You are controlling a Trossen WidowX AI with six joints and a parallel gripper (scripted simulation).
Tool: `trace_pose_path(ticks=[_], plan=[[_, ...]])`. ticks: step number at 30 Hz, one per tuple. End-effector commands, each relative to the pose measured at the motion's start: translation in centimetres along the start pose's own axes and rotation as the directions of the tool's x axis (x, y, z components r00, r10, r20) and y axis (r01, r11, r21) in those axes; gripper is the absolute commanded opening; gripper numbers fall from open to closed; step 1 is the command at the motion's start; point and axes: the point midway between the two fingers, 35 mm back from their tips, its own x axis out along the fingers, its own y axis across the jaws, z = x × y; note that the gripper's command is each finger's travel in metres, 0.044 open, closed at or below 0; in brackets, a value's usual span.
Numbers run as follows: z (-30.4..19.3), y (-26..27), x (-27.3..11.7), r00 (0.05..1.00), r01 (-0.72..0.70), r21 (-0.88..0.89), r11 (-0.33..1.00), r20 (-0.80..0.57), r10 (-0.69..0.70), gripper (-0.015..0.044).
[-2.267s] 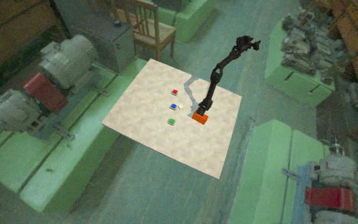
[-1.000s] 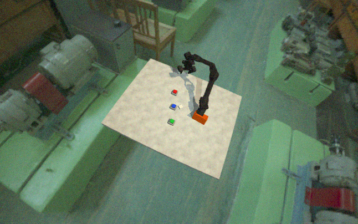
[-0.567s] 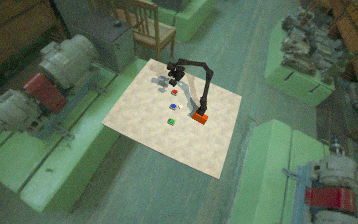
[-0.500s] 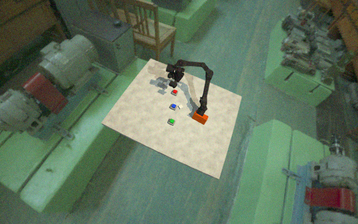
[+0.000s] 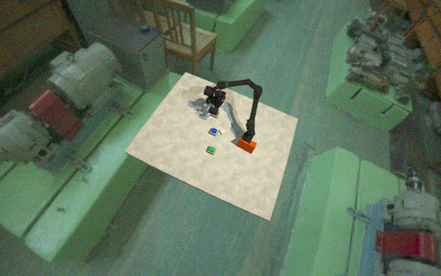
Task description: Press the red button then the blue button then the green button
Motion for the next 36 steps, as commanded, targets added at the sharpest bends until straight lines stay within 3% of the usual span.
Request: trace_pose_path(ticks=[1,3,36], plan=[[0.1,-0.1,0.0,1.0,0.005,-0.002,1.0,0.012,-0.005,0.0059],[0.1,-0.1,0.0,1.0,0.005,-0.002,1.0,0.012,-0.005,0.002],[0.2,-0.1,3.3,1.0,0.007,-0.002,1.0,0.012,-0.007,0.002]])
